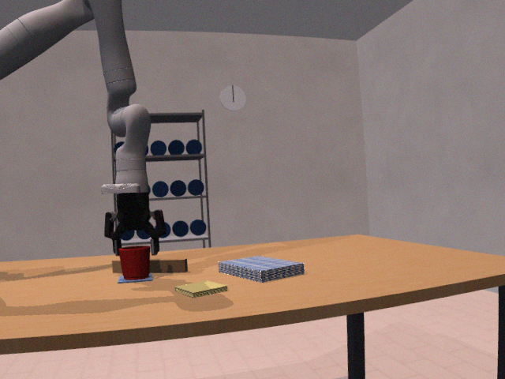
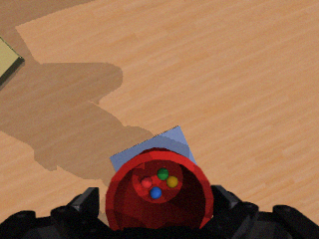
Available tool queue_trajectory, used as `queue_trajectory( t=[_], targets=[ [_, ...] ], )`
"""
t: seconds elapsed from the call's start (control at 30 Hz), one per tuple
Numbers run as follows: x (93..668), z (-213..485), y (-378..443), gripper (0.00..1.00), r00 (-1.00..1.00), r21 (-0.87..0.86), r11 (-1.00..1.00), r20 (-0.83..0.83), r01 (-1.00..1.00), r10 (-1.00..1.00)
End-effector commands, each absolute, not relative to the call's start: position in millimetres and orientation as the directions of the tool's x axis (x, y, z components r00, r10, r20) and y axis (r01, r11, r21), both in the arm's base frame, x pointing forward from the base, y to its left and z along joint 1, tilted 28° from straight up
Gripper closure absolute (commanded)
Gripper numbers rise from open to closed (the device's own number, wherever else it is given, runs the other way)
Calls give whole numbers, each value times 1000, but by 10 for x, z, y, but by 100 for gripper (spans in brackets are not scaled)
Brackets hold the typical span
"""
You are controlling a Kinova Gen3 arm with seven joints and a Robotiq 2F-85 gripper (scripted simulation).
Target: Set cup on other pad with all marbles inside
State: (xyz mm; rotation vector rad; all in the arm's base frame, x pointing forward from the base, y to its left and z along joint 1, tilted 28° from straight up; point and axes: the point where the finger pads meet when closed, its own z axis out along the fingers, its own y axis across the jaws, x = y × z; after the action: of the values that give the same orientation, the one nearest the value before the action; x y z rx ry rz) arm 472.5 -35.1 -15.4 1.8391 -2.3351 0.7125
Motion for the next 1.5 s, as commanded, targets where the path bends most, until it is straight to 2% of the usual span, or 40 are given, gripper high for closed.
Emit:
queue_trajectory(
  t=[0.0, 0.73, 1.47],
  targets=[
    [4745, -267, -437, 0, -274, -301, 168, 354, -939, -894],
    [4768, -304, -458, 0, -275, -304, 169, 351, -937, -895],
    [4768, -304, -458, 5, -275, -304, 169, 351, -937, -895]
  ],
)
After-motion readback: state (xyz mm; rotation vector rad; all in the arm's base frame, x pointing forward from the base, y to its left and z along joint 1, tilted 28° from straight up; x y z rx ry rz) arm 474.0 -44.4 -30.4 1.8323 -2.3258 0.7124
